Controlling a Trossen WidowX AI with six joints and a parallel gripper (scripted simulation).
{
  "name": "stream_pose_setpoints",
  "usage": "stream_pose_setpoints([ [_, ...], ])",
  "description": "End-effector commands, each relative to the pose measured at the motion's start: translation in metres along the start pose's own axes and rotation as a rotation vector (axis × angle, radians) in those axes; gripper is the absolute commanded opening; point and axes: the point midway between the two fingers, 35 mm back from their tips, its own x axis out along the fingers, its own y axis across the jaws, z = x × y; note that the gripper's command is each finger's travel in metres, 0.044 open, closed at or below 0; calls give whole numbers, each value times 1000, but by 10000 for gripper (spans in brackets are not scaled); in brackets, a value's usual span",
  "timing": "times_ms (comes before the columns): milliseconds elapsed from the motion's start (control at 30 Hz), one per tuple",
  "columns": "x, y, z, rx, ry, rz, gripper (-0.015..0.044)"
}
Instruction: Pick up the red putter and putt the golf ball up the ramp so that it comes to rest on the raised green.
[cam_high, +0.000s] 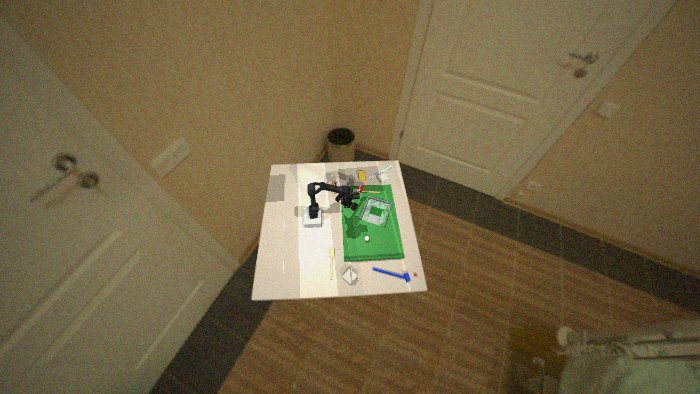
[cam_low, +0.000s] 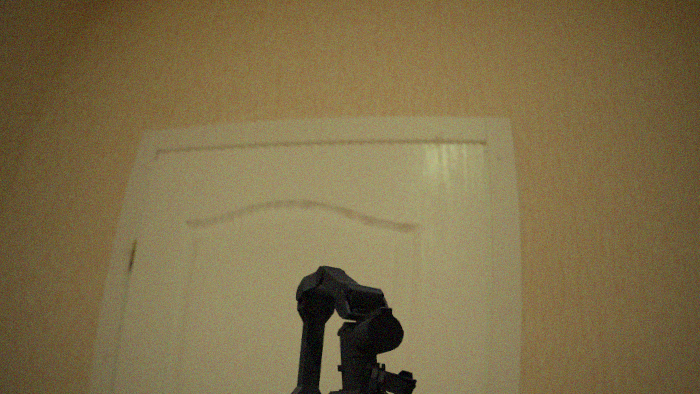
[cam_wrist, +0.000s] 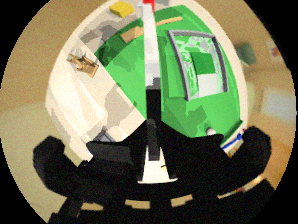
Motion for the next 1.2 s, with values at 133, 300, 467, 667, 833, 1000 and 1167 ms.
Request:
stream_pose_setpoints([
  [133,-10,-26,-31,239,15,-32,0],
  [300,-15,-39,-54,396,28,-47,0],
  [467,-20,-50,-79,552,41,-61,0],
  [667,-26,-60,-109,740,56,-77,0],
  [833,-31,-66,-136,896,68,-90,0],
  [1000,-36,-69,-162,1053,79,-103,0],
  [1167,-42,-69,-189,1209,91,-115,0],
])
